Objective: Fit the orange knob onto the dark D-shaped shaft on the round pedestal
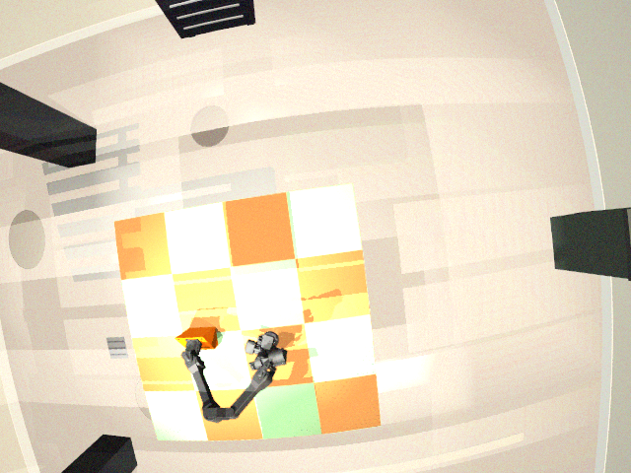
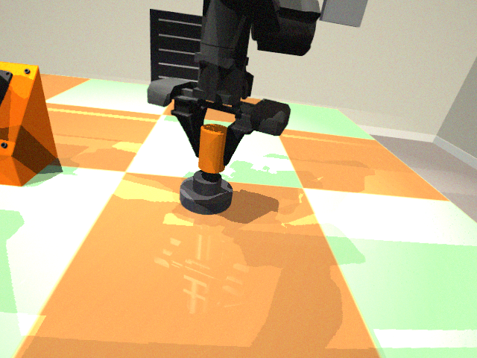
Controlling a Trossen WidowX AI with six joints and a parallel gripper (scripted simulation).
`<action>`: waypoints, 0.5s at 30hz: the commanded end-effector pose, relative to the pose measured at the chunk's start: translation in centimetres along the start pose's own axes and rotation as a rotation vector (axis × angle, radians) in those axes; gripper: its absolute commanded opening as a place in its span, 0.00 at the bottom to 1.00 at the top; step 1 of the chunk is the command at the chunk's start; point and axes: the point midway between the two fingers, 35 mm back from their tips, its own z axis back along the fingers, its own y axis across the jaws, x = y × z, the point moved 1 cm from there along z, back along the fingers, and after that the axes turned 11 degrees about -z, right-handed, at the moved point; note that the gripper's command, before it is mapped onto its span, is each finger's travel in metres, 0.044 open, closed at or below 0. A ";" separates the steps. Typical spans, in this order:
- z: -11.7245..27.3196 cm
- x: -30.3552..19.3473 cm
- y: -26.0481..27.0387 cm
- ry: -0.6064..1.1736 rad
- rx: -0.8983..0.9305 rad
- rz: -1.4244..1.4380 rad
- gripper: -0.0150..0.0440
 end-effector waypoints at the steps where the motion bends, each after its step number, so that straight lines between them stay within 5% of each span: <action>1: 0.1 -0.1 0.3 -0.001 -0.002 0.009 0.25; 15: 0.1 0.0 0.6 -0.001 -0.002 0.009 0.25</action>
